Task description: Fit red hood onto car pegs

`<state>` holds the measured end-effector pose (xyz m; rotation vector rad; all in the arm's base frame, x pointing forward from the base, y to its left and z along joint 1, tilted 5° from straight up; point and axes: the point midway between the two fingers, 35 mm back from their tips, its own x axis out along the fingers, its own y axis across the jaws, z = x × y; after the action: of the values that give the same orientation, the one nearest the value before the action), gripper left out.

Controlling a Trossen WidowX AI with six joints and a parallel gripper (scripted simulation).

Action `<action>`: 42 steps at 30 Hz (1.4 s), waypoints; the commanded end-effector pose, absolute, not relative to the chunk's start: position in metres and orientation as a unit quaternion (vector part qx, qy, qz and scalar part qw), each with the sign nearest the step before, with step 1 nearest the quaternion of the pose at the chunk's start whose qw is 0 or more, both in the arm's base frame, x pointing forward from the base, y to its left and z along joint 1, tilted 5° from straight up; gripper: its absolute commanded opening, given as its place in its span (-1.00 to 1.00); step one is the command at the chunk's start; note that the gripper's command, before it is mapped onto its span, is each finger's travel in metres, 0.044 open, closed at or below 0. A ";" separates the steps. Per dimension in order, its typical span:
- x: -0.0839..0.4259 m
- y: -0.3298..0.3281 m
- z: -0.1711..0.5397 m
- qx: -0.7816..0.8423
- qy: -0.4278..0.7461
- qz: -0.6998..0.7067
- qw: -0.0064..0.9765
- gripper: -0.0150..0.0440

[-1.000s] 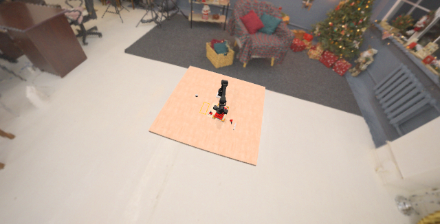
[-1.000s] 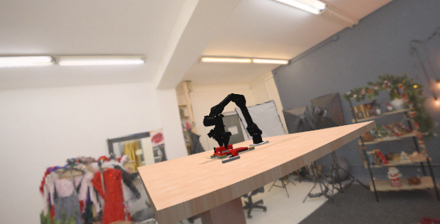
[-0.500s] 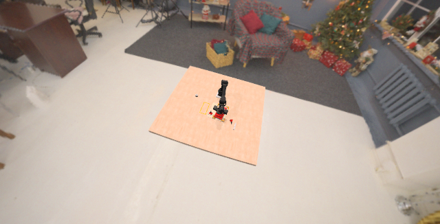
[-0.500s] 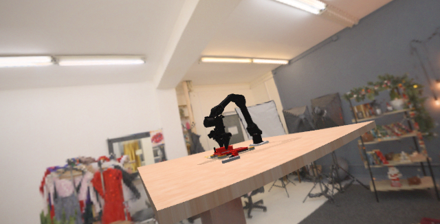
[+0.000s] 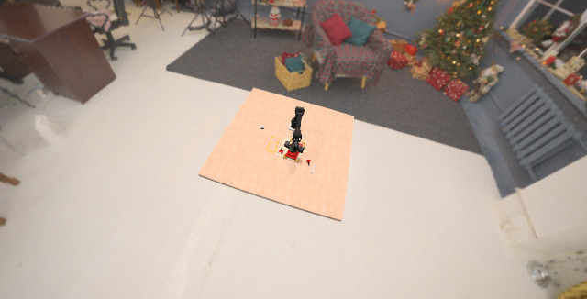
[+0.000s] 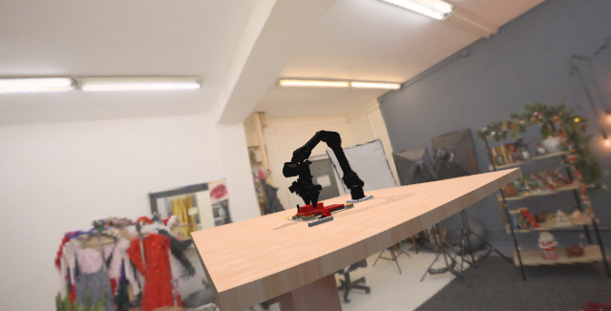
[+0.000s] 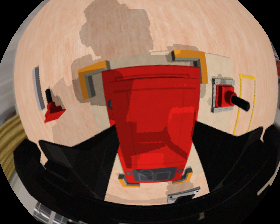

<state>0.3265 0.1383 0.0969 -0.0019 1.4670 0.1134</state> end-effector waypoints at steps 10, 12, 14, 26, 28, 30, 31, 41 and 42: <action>0.326 0.138 0.097 -0.001 0.669 0.052 0.741 0.84; 0.326 0.138 0.097 -0.001 0.669 0.052 0.741 1.00; 0.326 0.138 0.097 -0.001 0.669 0.052 0.741 1.00; 0.320 0.134 0.167 -0.002 0.671 0.051 0.739 1.00; 0.320 0.133 0.168 -0.002 0.671 0.051 0.739 1.00; 0.320 0.133 0.168 -0.002 0.671 0.051 0.739 1.00; 0.320 0.133 0.168 -0.002 0.671 0.051 0.739 1.00; 0.320 0.133 0.168 -0.002 0.671 0.051 0.739 1.00; 0.320 0.133 0.168 -0.002 0.671 0.051 0.739 1.00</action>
<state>0.3205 0.1337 0.1679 -0.0004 1.4715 0.1085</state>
